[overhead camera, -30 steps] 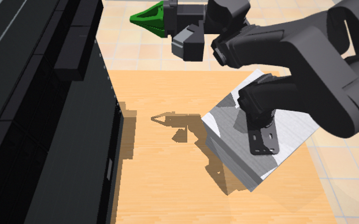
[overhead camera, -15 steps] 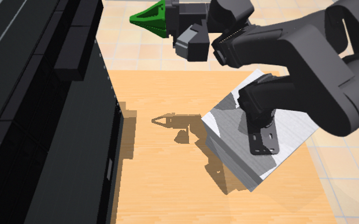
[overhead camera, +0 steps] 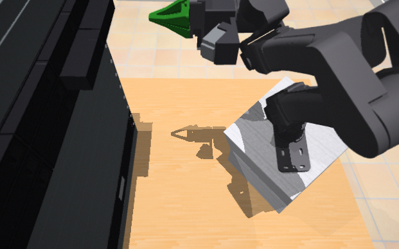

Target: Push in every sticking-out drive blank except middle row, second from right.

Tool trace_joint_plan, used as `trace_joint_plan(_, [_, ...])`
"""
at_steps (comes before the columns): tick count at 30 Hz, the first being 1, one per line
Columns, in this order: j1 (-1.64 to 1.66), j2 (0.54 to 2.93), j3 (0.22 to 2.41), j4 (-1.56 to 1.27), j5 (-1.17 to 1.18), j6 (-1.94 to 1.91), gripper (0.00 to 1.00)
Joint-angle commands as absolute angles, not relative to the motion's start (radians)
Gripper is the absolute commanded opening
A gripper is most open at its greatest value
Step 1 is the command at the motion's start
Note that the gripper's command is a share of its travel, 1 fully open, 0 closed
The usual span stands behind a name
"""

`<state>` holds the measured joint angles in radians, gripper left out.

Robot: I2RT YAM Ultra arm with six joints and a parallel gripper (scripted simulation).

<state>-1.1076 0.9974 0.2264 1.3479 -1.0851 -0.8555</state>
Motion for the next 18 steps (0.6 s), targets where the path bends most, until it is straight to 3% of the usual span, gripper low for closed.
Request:
trace_joint_plan(1, [-1.080,0.990,0.258,1.329,-1.066,-0.847,0.00])
trace_joint_plan(18, [-0.804,1.055,0.401,1.085,-0.824,-1.072,0.00])
